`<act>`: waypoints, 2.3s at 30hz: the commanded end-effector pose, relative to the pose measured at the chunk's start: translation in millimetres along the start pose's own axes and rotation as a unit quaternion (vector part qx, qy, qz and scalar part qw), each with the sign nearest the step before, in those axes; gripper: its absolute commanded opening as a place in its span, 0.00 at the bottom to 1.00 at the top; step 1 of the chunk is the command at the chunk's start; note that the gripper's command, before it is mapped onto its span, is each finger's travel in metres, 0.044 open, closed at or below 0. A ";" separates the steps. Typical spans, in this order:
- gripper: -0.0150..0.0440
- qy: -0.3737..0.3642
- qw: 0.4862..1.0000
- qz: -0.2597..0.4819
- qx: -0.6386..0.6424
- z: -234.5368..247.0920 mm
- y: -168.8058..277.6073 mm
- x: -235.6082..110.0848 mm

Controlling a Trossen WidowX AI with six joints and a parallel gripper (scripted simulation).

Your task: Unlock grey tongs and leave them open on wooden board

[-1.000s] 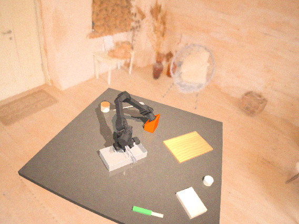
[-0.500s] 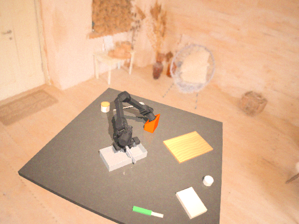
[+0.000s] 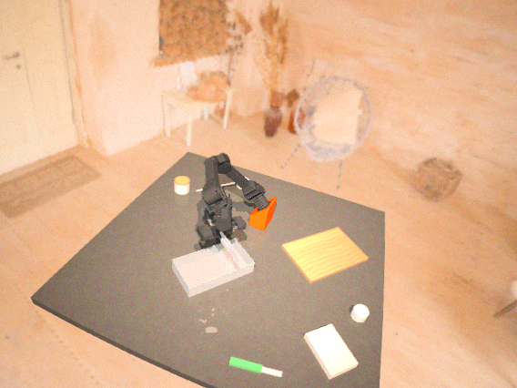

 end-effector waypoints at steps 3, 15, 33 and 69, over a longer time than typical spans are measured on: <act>0.00 0.003 1.000 0.000 0.003 -1.4 -3.1 -11.2; 0.00 0.004 0.995 0.000 -0.104 -6.0 6.7 -9.2; 0.00 -0.003 0.904 0.008 -0.428 -22.9 39.3 -13.9; 0.00 -0.015 0.414 0.011 -0.910 -67.4 101.9 -20.6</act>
Point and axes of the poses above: the point midway between the two fingers, 35 mm back from their tips, its own x axis out along the fingers, its own z axis across the jaws, y = z × x, the point moved 1 cm from there along -x, back along the fingers, and after that the axes turned 14 degrees about -x, right-handed, at the moved point
